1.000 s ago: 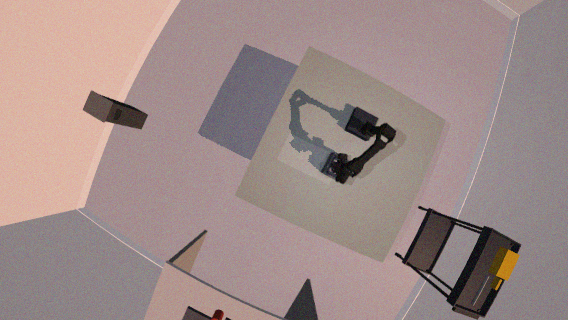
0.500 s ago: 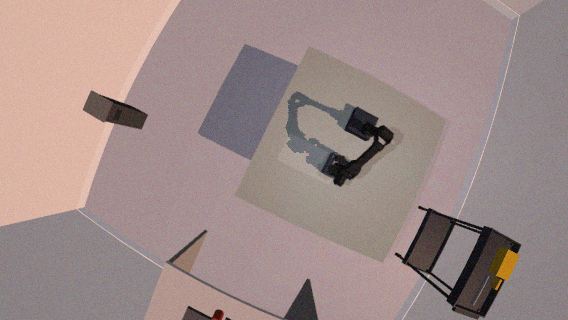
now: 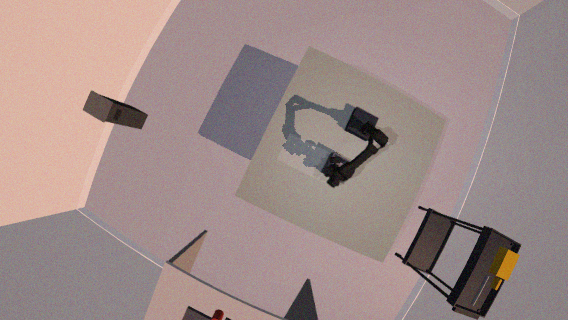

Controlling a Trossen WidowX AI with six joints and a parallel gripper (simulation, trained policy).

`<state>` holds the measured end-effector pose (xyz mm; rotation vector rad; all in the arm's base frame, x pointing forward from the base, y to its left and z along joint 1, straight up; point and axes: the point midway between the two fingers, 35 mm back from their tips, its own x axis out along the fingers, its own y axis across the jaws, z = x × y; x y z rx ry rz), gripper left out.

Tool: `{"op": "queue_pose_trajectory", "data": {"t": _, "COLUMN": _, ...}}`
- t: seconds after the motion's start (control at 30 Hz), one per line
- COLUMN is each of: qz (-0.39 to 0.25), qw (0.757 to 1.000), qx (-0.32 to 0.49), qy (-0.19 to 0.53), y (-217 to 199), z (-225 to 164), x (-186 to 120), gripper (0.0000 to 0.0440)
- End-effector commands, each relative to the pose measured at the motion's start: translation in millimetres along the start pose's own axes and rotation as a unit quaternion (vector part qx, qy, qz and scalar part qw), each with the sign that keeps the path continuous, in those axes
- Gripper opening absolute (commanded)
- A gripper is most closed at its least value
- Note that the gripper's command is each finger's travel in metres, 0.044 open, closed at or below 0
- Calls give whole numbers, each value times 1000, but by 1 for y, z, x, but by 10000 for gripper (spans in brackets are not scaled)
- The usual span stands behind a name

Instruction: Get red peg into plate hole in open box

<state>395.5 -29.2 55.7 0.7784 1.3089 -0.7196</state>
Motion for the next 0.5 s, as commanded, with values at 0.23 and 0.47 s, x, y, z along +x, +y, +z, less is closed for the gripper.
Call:
{"op": "queue_pose_trajectory", "data": {"t": 0.23, "qz": 7, "qw": 1000, "qx": 5, "qy": -6, "y": 4, "z": 35, "x": 1, "gripper": 86}}
{"op": "queue_pose_trajectory", "data": {"t": 0.47, "qz": 10, "qw": 1000, "qx": 9, "qy": -5, "y": 3, "z": 52, "x": 2, "gripper": 71}}
